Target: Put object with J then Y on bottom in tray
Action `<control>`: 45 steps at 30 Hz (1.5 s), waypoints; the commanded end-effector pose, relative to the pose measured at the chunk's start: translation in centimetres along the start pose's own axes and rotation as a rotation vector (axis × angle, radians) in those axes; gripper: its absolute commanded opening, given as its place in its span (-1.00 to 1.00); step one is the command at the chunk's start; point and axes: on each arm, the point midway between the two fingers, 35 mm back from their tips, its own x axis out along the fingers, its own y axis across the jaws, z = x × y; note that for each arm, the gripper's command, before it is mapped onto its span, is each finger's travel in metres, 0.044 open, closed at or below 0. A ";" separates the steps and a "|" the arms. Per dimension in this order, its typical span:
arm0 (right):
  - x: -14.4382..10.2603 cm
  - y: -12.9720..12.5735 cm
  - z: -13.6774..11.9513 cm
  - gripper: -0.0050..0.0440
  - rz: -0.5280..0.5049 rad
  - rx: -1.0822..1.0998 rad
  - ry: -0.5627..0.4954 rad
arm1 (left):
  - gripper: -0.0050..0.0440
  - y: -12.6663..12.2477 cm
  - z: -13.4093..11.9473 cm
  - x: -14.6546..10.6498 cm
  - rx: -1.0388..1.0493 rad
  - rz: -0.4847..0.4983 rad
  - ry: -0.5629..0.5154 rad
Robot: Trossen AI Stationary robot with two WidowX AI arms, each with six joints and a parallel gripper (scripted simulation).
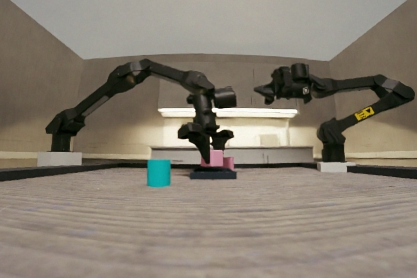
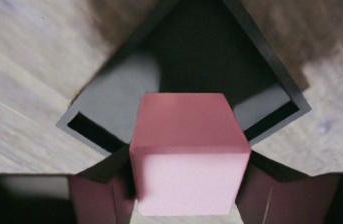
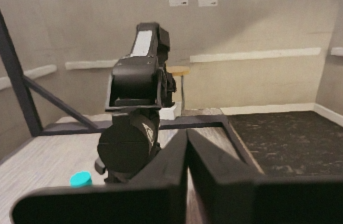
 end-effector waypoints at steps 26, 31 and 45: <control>-0.1 0.1 0.7 -1.00 0.002 -0.008 -0.015 | -0.10 -0.1 0.1 1.8 0.003 -0.013 0.019; -0.1 0.1 0.7 -1.00 0.002 -0.008 -0.015 | -0.10 -0.1 0.2 2.1 0.002 -0.009 0.013; -0.1 0.1 0.7 -1.00 0.002 -0.008 -0.015 | 0.84 -0.5 -0.5 0.7 0.010 -0.030 0.037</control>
